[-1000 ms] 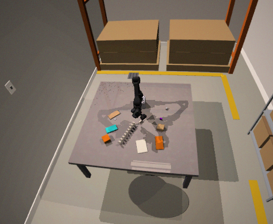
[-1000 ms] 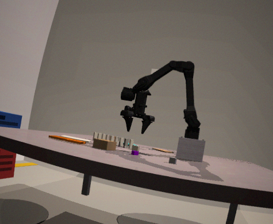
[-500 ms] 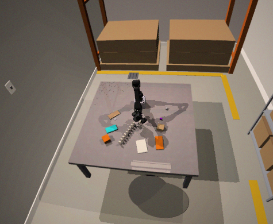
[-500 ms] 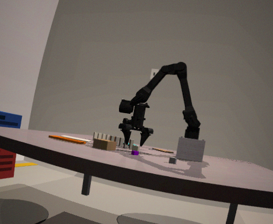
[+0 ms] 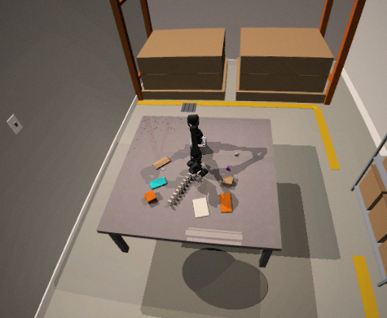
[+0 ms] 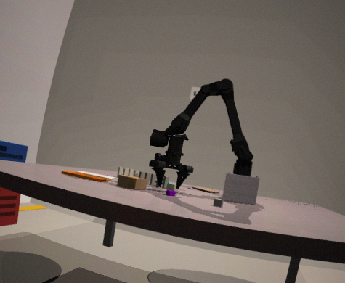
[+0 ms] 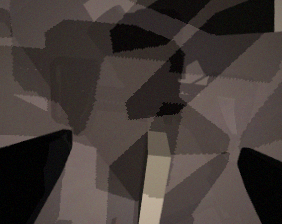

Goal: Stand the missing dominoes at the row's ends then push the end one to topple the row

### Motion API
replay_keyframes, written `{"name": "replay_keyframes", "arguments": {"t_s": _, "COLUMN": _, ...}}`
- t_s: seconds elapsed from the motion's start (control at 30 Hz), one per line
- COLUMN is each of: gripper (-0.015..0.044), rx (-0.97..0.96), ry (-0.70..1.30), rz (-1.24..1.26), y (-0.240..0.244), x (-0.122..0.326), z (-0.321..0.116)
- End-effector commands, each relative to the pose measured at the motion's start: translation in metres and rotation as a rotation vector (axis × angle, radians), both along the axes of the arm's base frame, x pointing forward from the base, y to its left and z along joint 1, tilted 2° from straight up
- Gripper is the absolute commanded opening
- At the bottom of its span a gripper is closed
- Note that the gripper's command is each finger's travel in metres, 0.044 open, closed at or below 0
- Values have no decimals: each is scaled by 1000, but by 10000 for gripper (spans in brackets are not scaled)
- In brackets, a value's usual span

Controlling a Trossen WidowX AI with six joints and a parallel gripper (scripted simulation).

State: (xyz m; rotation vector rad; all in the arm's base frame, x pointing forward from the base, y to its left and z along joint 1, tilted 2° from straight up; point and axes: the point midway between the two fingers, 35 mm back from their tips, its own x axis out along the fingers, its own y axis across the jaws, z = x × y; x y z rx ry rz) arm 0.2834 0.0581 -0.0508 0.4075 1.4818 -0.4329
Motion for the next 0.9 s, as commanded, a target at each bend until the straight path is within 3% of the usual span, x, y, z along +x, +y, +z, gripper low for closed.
{"name": "replay_keyframes", "arguments": {"t_s": 0.0, "gripper": 388, "rx": 2, "ry": 1, "rz": -3, "y": 0, "x": 0, "z": -1}}
{"name": "replay_keyframes", "arguments": {"t_s": 0.47, "gripper": 30, "rx": 2, "ry": 1, "rz": -3, "y": 0, "x": 0, "z": -1}}
{"name": "replay_keyframes", "arguments": {"t_s": 0.77, "gripper": 30, "rx": 2, "ry": 1, "rz": -3, "y": 0, "x": 0, "z": 1}}
{"name": "replay_keyframes", "arguments": {"t_s": 0.87, "gripper": 30, "rx": 3, "ry": 1, "rz": -3, "y": 1, "x": 0, "z": 30}}
